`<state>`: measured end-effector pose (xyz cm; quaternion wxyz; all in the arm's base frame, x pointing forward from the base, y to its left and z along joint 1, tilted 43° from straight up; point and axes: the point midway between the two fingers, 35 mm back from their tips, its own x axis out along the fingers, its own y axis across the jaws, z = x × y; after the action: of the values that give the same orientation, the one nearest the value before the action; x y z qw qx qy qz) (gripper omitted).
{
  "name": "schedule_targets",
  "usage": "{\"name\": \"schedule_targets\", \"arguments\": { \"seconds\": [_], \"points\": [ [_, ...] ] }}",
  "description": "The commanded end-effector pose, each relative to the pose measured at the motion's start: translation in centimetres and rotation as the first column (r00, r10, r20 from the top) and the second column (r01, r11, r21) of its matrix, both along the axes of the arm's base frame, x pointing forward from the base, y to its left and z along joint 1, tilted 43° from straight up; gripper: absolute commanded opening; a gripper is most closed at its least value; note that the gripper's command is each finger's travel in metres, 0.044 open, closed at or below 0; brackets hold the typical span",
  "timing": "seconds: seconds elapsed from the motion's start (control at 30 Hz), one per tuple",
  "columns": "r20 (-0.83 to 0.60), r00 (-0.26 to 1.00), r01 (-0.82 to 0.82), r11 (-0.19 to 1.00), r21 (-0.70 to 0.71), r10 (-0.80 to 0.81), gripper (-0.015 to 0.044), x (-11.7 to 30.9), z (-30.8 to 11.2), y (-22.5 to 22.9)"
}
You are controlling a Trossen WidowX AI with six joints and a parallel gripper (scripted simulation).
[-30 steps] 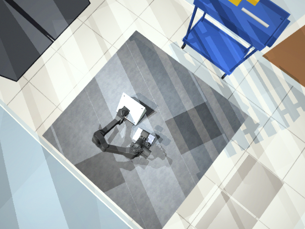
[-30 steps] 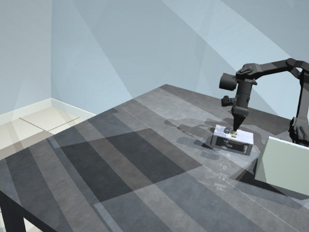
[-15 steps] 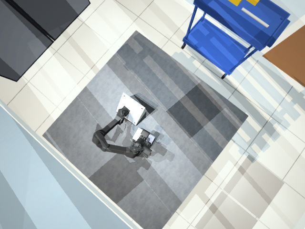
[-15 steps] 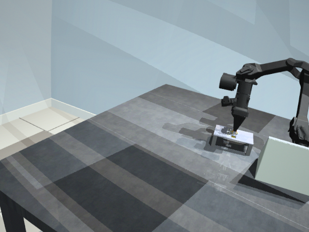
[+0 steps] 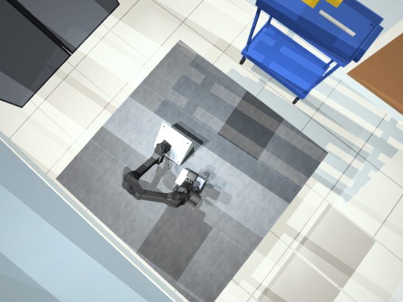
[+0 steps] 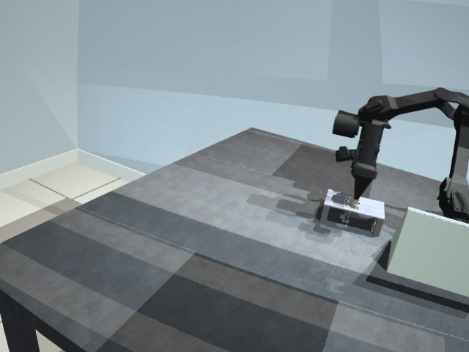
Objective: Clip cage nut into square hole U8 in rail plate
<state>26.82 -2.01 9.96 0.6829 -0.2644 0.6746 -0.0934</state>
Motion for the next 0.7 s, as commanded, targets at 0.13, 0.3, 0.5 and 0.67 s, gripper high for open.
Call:
{"name": "schedule_targets", "arguments": {
  "seconds": [0.13, 0.3, 0.5, 0.67],
  "points": [
    [0.004, 1.000, 0.003, 1.000, -0.020, -0.003, 0.0026, -0.01, -0.13, 0.01],
    [0.007, 1.000, 0.002, 0.999, -0.032, -0.002, 0.0026, -0.02, -0.17, 0.05],
    [0.010, 1.000, 0.002, 0.999, -0.045, -0.001, 0.0026, -0.04, -0.21, 0.09],
    [0.012, 1.000, 0.002, 0.999, -0.051, -0.001, 0.0026, -0.04, -0.24, 0.10]
  ]
}}
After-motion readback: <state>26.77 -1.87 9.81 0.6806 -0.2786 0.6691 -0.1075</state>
